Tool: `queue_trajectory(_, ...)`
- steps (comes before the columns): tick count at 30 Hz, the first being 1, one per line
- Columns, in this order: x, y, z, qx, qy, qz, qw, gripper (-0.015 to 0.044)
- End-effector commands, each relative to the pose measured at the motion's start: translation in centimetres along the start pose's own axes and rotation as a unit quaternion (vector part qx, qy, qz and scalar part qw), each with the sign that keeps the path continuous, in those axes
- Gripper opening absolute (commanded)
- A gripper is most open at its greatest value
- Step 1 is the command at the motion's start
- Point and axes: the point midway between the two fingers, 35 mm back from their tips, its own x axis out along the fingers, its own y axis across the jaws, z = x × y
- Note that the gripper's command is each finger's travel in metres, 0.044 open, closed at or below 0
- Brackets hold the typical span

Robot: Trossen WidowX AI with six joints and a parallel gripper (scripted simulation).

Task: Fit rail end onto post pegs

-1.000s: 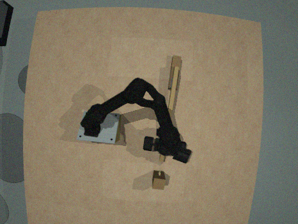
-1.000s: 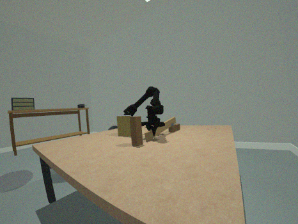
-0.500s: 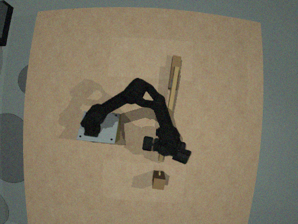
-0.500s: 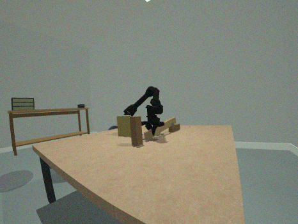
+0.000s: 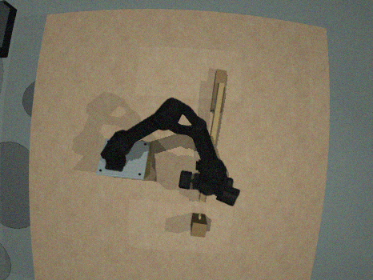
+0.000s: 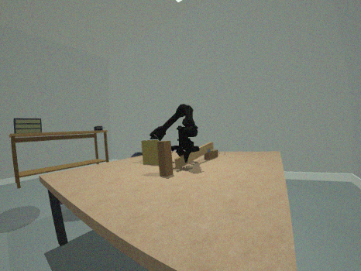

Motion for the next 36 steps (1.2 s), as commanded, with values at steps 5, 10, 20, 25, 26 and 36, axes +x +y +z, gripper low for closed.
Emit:
queue_trajectory(5, -0.8, -0.6, 0.0, -0.003, -0.003, -0.008, 1.000, 0.0000)
queue_trajectory(10, -1.1, -0.6, 0.0, -0.003, -0.003, -0.009, 1.000, 0.0000)
queue_trajectory(20, -1.6, -0.6, 0.0, -0.003, -0.002, -0.009, 1.000, 0.0000)
queue_trajectory(25, -1.8, -0.6, 0.0, -0.003, -0.002, -0.009, 1.000, 0.0000)
queue_trajectory(26, -1.9, -0.6, 0.0, -0.003, -0.002, -0.009, 1.000, 0.0000)
queue_trajectory(36, -2.4, -0.6, 0.0, -0.003, -0.002, -0.009, 1.000, 0.0000)
